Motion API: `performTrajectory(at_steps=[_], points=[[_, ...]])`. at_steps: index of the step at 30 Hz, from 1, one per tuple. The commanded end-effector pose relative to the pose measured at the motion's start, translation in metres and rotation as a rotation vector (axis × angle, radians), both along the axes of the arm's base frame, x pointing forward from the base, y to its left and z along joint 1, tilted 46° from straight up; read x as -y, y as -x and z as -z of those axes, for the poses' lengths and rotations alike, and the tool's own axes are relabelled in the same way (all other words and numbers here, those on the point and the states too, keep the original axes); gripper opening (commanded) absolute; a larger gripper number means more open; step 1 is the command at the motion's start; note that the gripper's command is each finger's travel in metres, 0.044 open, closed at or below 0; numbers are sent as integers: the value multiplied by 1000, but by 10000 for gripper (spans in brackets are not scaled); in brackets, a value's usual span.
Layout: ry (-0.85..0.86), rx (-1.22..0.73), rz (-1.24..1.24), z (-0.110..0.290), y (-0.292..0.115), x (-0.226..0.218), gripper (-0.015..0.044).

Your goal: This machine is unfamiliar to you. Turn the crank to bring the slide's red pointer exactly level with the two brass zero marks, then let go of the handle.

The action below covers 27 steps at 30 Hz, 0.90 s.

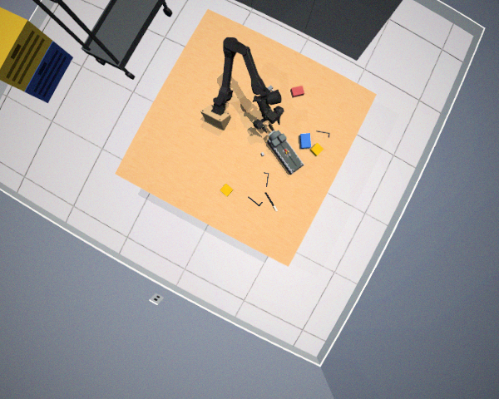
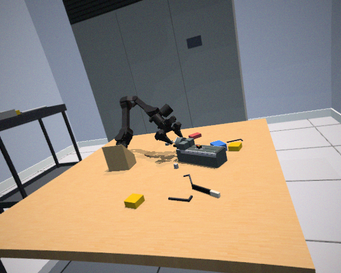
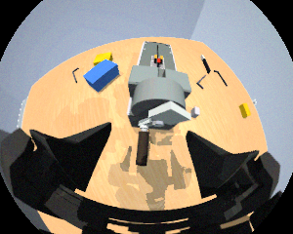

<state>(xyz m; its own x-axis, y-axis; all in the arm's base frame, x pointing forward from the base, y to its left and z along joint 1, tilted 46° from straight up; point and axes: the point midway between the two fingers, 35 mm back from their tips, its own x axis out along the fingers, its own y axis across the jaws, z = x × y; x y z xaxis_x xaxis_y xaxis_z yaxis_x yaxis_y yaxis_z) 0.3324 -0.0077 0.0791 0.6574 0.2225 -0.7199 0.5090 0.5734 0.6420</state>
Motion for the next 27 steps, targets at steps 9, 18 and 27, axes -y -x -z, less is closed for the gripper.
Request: performTrajectory(at_steps=[9,18,27], points=[[6,15,7,-60,5,60,440],[10,47,-32,-60,-9,80,440],[-2,119,-110,-43,-42,105,440]])
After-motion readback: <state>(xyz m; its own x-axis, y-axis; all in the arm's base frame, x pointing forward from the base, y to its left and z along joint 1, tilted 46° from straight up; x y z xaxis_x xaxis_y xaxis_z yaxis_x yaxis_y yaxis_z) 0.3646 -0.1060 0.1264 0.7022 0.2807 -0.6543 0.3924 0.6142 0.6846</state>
